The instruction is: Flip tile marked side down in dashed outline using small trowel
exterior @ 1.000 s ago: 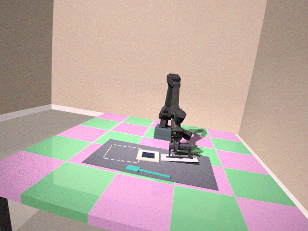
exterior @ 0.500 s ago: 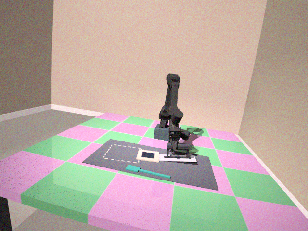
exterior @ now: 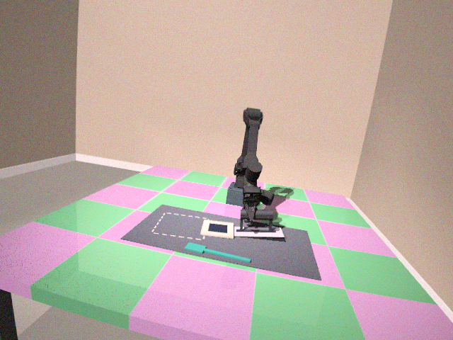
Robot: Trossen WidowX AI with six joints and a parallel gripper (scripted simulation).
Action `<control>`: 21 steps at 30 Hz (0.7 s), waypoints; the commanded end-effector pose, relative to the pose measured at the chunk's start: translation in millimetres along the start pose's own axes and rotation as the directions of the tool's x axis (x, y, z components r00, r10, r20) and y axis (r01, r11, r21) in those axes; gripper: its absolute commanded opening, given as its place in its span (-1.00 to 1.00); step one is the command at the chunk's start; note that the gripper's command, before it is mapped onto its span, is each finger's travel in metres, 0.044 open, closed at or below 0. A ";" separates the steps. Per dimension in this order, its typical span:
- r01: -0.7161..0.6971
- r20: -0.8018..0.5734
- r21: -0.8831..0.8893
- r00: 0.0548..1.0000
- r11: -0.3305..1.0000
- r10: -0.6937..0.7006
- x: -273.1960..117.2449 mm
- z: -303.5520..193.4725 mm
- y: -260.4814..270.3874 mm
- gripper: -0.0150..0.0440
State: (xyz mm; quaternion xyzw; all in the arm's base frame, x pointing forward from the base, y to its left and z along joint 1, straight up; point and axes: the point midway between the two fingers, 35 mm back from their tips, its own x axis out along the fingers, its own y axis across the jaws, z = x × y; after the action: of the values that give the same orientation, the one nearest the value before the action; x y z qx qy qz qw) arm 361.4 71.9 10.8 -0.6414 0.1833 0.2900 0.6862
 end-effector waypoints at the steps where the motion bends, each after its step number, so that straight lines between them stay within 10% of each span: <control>1: 0.003 -0.021 0.004 1.000 1.000 -0.003 -1.2 -14.0 -0.7 -0.49; 21: 0.002 -0.084 -0.071 0.996 0.997 -0.008 -15.9 -20.7 -17.5 -0.49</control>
State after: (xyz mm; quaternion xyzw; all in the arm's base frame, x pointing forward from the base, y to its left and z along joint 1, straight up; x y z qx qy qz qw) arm 356.3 50.5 11.8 -0.6625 0.2071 0.2854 0.6608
